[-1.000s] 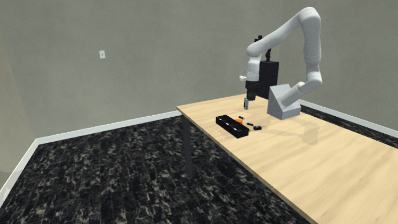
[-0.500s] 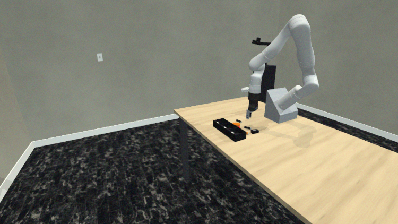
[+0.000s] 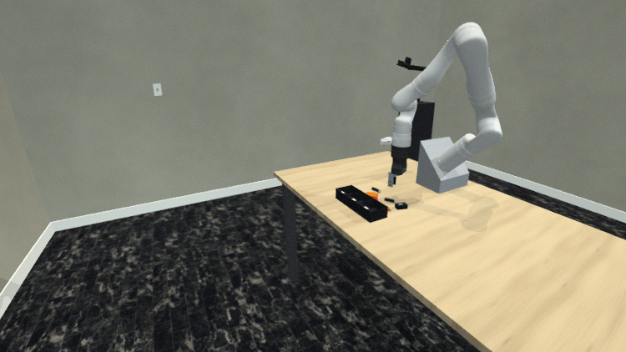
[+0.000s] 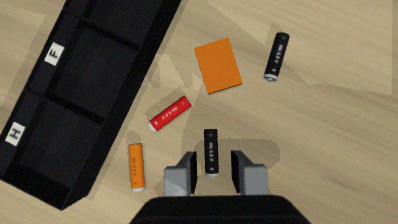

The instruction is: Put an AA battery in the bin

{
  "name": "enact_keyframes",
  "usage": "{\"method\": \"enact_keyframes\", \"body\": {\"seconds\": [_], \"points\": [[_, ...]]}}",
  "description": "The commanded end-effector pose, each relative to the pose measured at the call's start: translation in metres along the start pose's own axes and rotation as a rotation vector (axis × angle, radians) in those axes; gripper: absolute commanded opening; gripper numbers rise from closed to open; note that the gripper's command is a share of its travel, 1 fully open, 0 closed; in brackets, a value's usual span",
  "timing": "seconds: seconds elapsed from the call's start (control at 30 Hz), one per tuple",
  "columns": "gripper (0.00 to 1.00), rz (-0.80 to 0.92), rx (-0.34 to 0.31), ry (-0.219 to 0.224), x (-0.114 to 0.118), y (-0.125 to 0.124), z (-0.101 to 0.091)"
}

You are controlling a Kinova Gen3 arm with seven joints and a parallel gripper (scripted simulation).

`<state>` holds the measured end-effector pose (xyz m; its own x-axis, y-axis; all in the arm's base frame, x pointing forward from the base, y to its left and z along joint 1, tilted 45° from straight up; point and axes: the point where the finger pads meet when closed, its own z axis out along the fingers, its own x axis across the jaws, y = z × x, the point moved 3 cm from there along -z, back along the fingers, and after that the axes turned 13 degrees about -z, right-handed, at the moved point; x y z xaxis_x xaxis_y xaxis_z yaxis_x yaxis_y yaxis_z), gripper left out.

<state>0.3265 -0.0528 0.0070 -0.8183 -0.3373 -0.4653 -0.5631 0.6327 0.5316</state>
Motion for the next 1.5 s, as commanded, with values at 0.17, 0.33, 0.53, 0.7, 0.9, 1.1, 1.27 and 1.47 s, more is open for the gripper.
{"method": "enact_keyframes", "body": {"seconds": [0.17,0.33,0.53,0.7,0.9,1.1,1.27,1.47], "points": [[0.6,0.005,-0.002,-0.007,-0.005,0.0,0.001],[0.6,0.005,-0.002,-0.007,-0.006,0.0,0.001],[0.6,0.005,-0.002,-0.007,-0.006,0.0,0.001],[0.6,0.005,-0.002,-0.007,-0.006,0.0,0.001],[0.6,0.0,0.0,-0.002,-0.004,-0.001,0.0],[0.6,-0.004,-0.001,-0.002,-0.004,0.0,0.011],[0.6,-0.004,-0.001,-0.001,-0.003,0.001,0.031],[0.6,-0.004,-0.001,0.0,-0.001,0.002,0.055]]}}
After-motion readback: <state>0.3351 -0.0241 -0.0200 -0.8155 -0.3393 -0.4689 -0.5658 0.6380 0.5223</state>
